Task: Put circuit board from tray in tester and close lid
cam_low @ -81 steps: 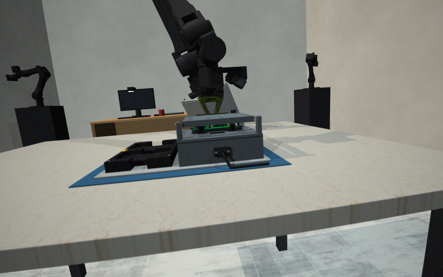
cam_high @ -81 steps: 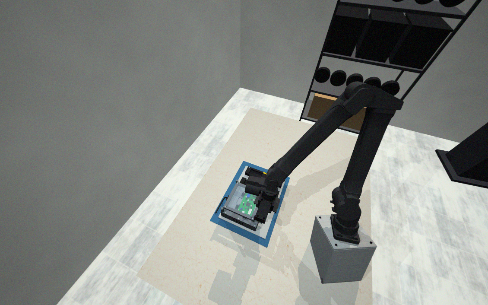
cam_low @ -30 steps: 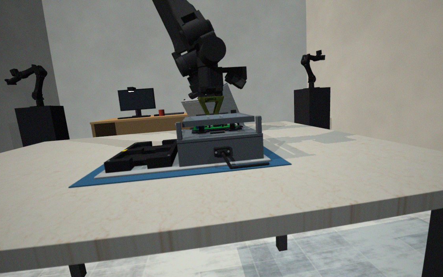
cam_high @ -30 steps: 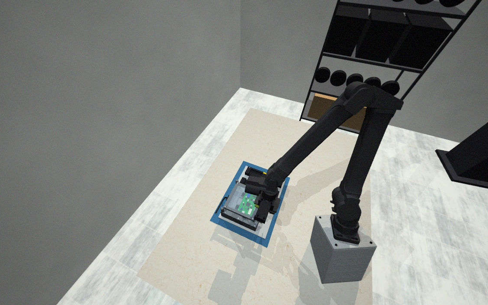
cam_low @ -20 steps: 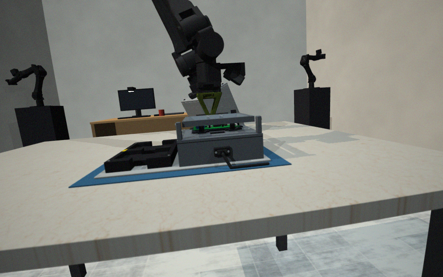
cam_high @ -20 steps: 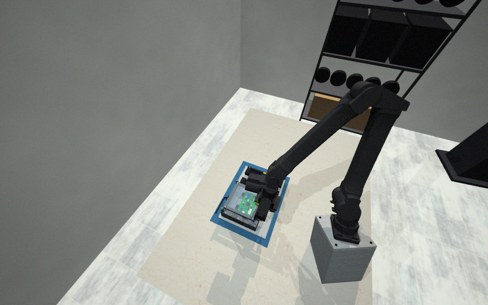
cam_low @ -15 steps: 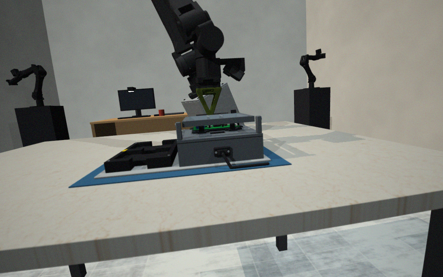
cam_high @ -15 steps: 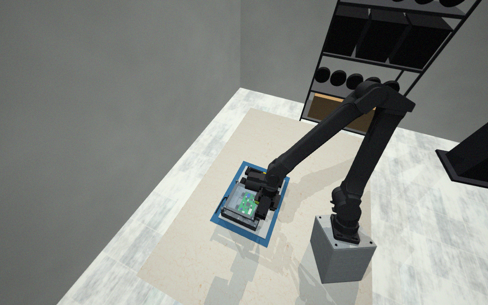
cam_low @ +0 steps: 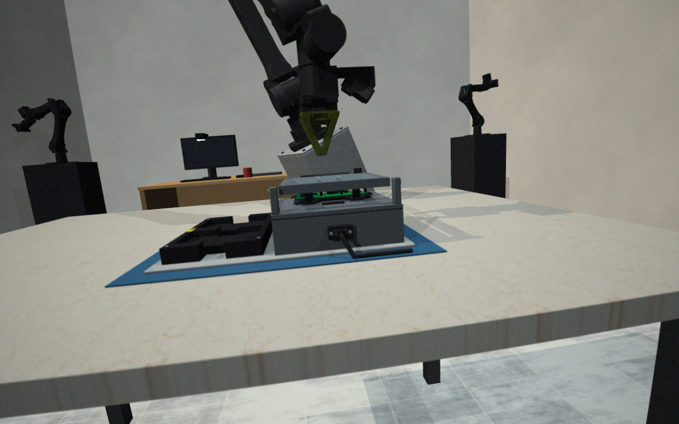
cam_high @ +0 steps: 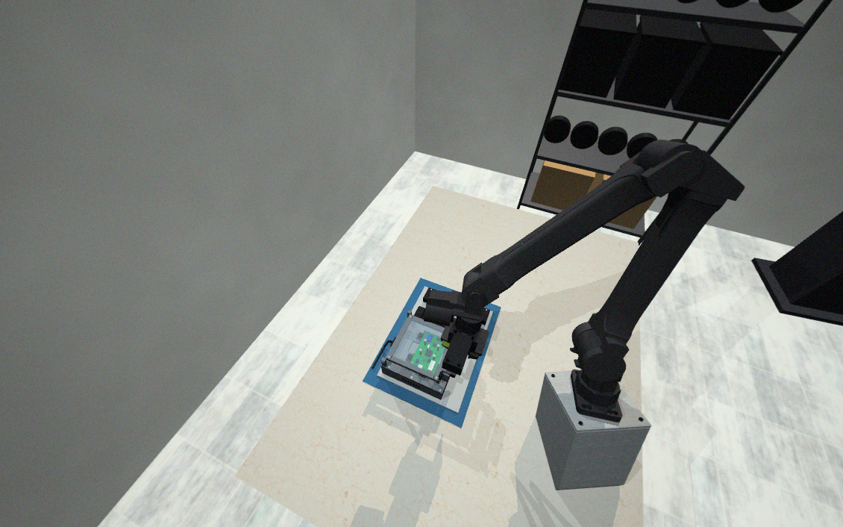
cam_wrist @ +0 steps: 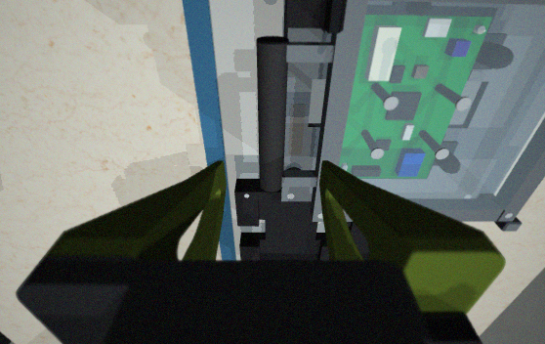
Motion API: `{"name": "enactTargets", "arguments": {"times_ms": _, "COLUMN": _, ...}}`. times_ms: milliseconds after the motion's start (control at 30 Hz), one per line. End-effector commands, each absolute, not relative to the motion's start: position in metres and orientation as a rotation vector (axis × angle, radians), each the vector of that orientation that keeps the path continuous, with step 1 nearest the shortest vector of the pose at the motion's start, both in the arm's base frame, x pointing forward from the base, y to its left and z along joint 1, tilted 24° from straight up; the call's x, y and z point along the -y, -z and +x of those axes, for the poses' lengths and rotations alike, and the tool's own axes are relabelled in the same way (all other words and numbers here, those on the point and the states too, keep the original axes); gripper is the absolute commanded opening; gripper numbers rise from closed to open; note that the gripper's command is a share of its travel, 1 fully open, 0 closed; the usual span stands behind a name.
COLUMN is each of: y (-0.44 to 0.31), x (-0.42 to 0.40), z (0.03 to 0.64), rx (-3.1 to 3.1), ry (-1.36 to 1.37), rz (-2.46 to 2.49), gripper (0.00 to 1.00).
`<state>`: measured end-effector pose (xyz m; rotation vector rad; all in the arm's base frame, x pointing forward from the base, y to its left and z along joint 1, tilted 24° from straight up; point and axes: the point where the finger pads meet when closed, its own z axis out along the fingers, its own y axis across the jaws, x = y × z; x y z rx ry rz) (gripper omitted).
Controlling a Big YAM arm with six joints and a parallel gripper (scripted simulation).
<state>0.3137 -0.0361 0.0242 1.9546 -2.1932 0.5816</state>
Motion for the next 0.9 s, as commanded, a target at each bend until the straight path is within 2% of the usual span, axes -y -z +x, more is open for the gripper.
{"name": "enactTargets", "arguments": {"times_ms": 0, "y": -0.050, "x": 0.025, "z": 0.331, "rx": 2.235, "ry": -0.631, "rz": 1.959, "gripper": 0.48}}
{"name": "enactTargets", "arguments": {"times_ms": 867, "y": -0.071, "x": 0.013, "z": 0.320, "rx": 2.219, "ry": -0.605, "rz": 1.955, "gripper": 0.48}}
